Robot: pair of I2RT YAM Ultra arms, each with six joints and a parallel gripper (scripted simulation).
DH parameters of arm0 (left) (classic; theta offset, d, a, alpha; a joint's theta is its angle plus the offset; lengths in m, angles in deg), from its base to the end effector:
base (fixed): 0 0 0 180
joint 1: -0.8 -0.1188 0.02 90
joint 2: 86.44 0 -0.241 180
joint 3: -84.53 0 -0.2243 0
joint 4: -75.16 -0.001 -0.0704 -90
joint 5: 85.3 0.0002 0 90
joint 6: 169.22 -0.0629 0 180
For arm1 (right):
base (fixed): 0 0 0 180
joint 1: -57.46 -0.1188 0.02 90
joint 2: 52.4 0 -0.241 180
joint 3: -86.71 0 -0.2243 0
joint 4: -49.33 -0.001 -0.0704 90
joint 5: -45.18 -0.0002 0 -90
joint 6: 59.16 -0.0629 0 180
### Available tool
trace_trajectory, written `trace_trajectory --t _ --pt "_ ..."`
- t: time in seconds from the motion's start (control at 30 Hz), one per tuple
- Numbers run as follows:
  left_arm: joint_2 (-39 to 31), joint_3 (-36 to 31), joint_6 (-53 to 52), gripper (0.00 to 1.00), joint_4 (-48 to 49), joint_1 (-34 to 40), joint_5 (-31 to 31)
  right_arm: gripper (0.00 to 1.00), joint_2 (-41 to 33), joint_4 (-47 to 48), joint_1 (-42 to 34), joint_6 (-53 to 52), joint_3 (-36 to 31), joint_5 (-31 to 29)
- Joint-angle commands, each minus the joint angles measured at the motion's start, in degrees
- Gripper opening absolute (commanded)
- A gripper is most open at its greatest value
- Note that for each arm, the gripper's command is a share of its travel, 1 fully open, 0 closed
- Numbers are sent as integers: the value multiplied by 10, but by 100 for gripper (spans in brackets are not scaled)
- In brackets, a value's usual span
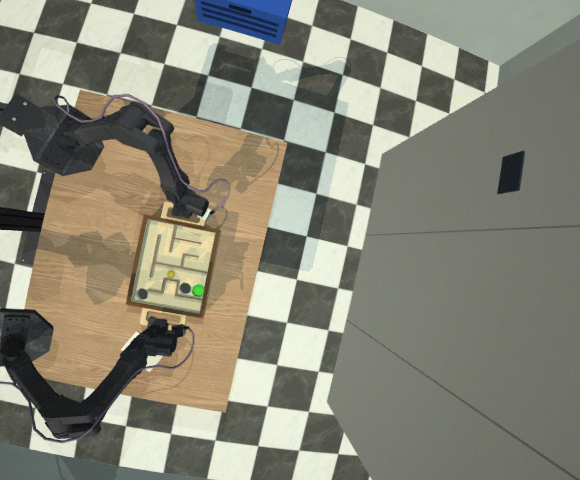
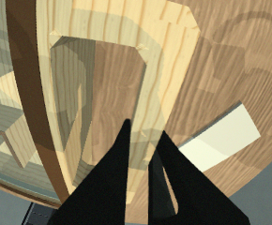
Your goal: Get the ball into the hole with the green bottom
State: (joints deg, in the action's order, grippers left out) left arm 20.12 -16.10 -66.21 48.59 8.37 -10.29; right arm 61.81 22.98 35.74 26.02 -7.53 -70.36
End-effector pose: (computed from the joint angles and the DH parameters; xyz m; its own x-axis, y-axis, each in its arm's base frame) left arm 0.3647 -0.0310 0.1414 -0.7735 -0.1166 -0.6230 -0.2037 0.9765 0.0702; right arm 0.3712 0.1198 0.1277 -0.7651 -0.2232 -0.6040 -0.0389 0.9523 -0.3026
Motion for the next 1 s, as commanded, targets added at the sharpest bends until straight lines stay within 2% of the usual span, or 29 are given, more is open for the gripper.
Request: trace_trajectory --t 0.0,0.03,0.07,0.2,0.23,0.27,0.33,0.37,0.47,0.5,0.57,0.67,0.73,0.77,0.8,0.9,0.93,0.97 --pt "-42 -21 -39 0 48 -26 -17 0 -52 12 -1 1 -9 -76" --pt "-47 -19 -19 0 24 -15 -59 0 -54 45 13 23 -22 -37" --pt "-51 -19 -15 0 22 -11 -67 0 -55 53 17 29 -25 -30" --pt "-52 25 4 0 -64 9 -78 0 -52 -15 33 25 18 3" --pt "-52 28 4 0 -57 11 -86 0 -52 7 36 32 16 7" --pt "-54 26 -7 0 -31 0 -68 0 -53 2 30 21 17 -20" --pt "-54 26 -7 0 -31 0 -68 0 -53 2 30 21 17 -20" --pt "-42 34 -18 0 -43 -10 -37 0 -45 -39 23 0 28 -40" --pt "-36 44 -26 0 -46 -24 -9 0 -47 -68 9 -13 45 -56" --pt "-6 47 -28 0 -47 -29 1 0 -45 -79 7 -18 52 -61" --pt "-28 49 -9 0 -61 -20 -47 0 -40 -48 20 4 55 -25" --pt "-39 46 1 0 -53 5 -66 0 -39 2 32 21 28 -7" --pt "-41 14 2 0 -30 7 -82 0 -41 38 38 31 -1 5" --pt "-40 21 5 0 -60 7 -83 0 -37 17 41 26 8 15" --pt "-39 8 -16 0 -11 -8 -47 0 -41 4 31 6 7 -31" --pt "-42 5 -9 0 -28 -7 -59 0 -42 10 31 16 6 -19" --pt "-43 -9 -27 0 21 -14 -41 0 -42 27 23 5 -13 -44" --pt "-45 -12 -30 0 21 -18 -34 0 -48 21 14 1 -9 -49"
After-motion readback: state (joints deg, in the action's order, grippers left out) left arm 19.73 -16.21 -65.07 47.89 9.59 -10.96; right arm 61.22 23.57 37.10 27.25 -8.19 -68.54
